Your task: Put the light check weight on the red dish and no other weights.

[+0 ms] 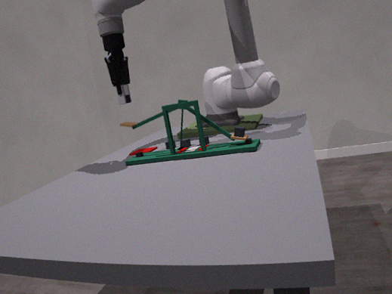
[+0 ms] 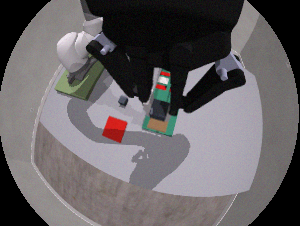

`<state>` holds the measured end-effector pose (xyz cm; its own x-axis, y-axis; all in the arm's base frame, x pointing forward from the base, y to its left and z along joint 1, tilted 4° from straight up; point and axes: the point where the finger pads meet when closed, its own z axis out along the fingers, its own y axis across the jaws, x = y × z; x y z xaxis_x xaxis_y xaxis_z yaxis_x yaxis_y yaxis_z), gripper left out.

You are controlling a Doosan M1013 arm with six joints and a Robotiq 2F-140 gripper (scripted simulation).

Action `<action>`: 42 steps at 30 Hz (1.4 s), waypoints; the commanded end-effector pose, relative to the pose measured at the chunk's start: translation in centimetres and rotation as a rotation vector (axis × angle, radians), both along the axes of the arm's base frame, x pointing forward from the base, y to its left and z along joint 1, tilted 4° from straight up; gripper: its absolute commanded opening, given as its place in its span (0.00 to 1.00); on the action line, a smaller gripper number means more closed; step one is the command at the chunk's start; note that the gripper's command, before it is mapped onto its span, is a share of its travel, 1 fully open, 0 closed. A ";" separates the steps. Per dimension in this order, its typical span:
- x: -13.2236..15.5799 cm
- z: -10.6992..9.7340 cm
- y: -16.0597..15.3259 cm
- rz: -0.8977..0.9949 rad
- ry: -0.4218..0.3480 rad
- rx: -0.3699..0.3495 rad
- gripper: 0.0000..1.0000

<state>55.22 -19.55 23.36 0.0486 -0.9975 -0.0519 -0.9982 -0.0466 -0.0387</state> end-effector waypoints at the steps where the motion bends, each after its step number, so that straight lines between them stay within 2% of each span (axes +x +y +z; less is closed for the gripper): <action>1: 0.0 0.0 0.0 0.000 0.000 0.000 0.24; 11: 0.1 -0.5 0.0 0.000 0.000 0.000 0.24; 32: 0.3 -5.8 0.3 0.000 0.000 0.000 0.24; 42: 0.4 -6.5 0.4 0.000 0.000 0.000 0.24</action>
<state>55.57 -19.20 16.89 0.0487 -0.9975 -0.0520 -0.9982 -0.0467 -0.0384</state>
